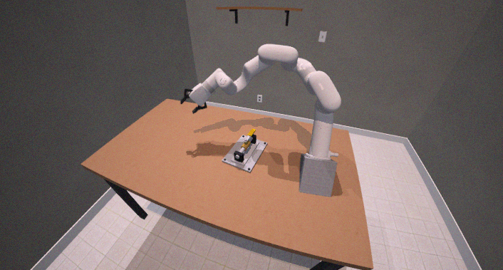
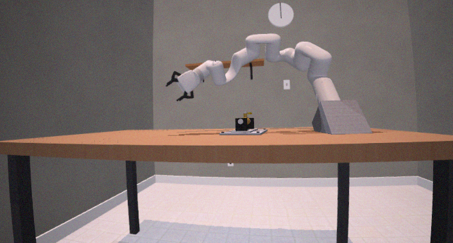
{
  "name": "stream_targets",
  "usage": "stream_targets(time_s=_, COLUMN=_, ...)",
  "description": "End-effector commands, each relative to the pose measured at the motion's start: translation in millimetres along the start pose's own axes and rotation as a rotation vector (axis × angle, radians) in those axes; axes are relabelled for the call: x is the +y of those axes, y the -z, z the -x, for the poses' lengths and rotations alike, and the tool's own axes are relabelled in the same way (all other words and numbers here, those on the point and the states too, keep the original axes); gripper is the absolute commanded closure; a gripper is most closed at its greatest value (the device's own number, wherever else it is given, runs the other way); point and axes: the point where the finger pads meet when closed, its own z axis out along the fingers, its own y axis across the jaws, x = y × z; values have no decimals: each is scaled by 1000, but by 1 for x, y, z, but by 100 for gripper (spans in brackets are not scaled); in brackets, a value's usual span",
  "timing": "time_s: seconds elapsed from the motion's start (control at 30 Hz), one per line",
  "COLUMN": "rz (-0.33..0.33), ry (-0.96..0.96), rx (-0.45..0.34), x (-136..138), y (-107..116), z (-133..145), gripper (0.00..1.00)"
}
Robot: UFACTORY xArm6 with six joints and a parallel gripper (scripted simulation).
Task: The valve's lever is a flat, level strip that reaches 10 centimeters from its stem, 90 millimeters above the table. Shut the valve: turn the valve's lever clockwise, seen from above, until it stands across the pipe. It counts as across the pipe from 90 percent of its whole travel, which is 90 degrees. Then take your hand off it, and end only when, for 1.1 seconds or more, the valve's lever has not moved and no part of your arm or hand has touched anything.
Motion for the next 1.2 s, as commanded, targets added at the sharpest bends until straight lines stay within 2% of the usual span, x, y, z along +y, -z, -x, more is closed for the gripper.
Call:
stream_targets(time_s=0.0, rz=-59, ry=260, rx=93, x=-1, y=18, z=-41, gripper=0)
stream_targets(time_s=0.1, rz=-141, ry=612, rx=230, x=-20, y=43, z=-91, gripper=0)
stream_targets(time_s=0.23, rz=-272, ry=1184, rx=476, x=-59, y=78, z=-132, gripper=0)
stream_targets(time_s=0.3, rz=-272, ry=1184, rx=476, x=-59, y=78, z=-132, gripper=0)
stream_targets(time_s=0.33, rz=-305, ry=1325, rx=544, x=-82, y=102, z=-158, gripper=0)
stream_targets(time_s=0.47, rz=-429, ry=1797, rx=809, x=-126, y=141, z=-173, gripper=0)
stream_targets(time_s=0.6, rz=-513, ry=2054, rx=994, x=-169, y=183, z=-187, gripper=0)
stream_targets(time_s=0.67, rz=-532, ry=2106, rx=1036, x=-190, y=203, z=-194, gripper=0)
stream_targets(time_s=0.77, rz=-538, ry=2122, rx=1050, x=-220, y=231, z=-206, gripper=0)
stream_targets(time_s=1.0, rz=-538, ry=2122, rx=1050, x=-222, y=234, z=-207, gripper=0)
stream_targets(time_s=1.03, rz=-538, ry=2122, rx=1050, x=-222, y=234, z=-207, gripper=100)
stream_targets(time_s=1.17, rz=-538, ry=2122, rx=1050, x=-222, y=234, z=-207, gripper=100)
